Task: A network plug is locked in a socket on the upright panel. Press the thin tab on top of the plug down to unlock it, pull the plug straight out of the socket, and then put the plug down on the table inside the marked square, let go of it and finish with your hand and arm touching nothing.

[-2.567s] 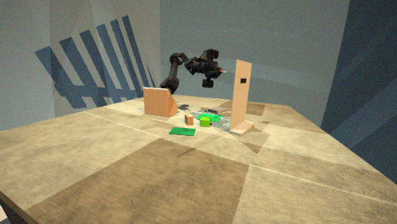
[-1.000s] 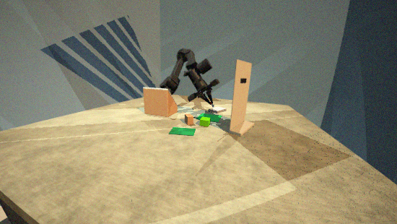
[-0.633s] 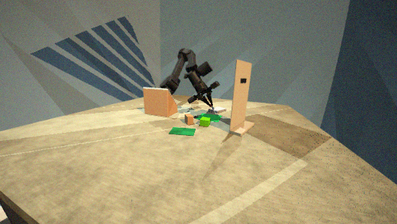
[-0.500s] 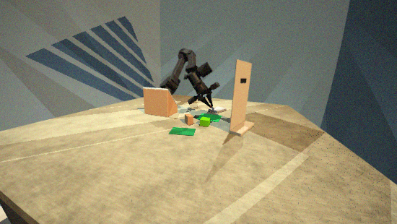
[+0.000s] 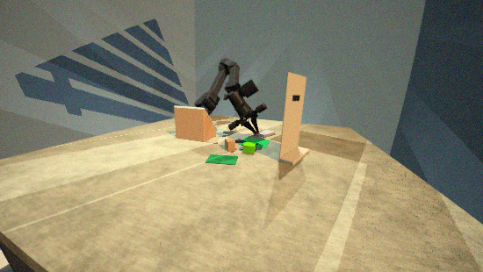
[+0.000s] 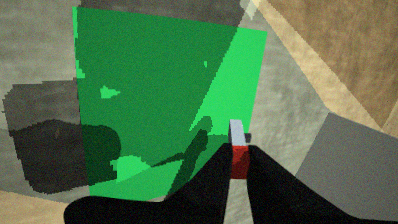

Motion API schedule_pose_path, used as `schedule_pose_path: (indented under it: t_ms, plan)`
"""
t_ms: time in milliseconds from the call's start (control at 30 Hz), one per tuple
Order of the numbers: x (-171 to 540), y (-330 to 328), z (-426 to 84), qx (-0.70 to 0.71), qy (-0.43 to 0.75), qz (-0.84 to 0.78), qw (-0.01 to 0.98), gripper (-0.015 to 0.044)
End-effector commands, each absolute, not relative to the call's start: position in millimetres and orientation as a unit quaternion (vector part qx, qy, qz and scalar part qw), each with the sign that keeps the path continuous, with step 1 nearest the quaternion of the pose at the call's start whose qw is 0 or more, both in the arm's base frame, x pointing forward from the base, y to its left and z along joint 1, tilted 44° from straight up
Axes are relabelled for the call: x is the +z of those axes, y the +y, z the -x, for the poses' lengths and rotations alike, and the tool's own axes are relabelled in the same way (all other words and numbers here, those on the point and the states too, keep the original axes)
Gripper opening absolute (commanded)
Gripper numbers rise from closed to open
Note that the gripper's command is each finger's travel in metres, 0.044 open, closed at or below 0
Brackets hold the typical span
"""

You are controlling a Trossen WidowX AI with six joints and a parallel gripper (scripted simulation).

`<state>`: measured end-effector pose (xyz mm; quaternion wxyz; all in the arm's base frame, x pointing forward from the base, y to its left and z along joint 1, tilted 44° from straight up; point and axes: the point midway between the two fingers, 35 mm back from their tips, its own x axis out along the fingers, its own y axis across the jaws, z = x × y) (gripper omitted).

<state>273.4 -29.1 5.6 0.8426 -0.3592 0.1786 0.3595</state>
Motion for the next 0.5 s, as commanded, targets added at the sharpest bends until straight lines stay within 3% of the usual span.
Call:
schedule_pose_path:
  t_ms: [0,467]
  plan:
    - [0,-25,-272,0.361,0.183,0.354,0.843,0.0]
    - [-8,-15,-272,0.36,0.182,0.353,0.844,0.0]
